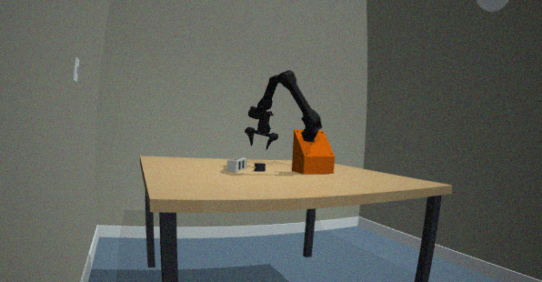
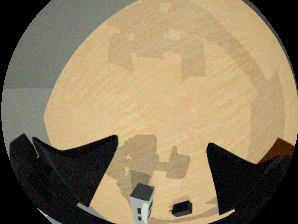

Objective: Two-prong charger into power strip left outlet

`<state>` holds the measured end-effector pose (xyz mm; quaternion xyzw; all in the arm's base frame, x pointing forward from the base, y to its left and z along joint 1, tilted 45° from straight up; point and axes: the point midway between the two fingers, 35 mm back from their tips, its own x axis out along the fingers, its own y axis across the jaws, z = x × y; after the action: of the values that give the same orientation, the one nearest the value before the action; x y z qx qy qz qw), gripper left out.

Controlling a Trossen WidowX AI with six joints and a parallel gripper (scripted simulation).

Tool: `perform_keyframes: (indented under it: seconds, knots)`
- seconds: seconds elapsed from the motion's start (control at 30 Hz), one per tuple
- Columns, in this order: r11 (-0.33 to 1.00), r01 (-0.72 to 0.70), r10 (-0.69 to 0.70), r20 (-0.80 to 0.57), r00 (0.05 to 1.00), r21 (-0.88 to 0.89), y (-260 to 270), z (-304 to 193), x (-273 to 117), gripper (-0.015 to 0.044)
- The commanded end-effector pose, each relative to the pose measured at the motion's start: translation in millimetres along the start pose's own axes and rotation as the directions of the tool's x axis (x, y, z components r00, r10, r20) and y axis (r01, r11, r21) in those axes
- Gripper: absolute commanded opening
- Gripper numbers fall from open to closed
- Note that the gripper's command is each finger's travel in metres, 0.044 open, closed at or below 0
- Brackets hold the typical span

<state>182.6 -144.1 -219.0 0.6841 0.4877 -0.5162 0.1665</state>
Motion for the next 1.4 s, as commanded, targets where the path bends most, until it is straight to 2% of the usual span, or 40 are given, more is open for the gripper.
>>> perform_keyframes:
  seconds: [0.0,0.3,0.6,1.0,1.37]
  knots:
    - [0.990,0.007,-0.009,-0.017,1.000,-0.142,-1,-16,-3,0.0440]
    - [0.903,0.007,-0.025,-0.037,0.999,-0.430,0,-49,-8,0.0440]
    - [0.735,-0.005,-0.046,-0.057,0.997,-0.678,-3,-81,-12,0.0440]
    - [0.415,-0.042,-0.084,-0.084,0.993,-0.909,-14,-124,-15,0.0440]
    - [0.067,-0.098,-0.128,-0.106,0.986,-0.993,-29,-163,-17,0.0440]
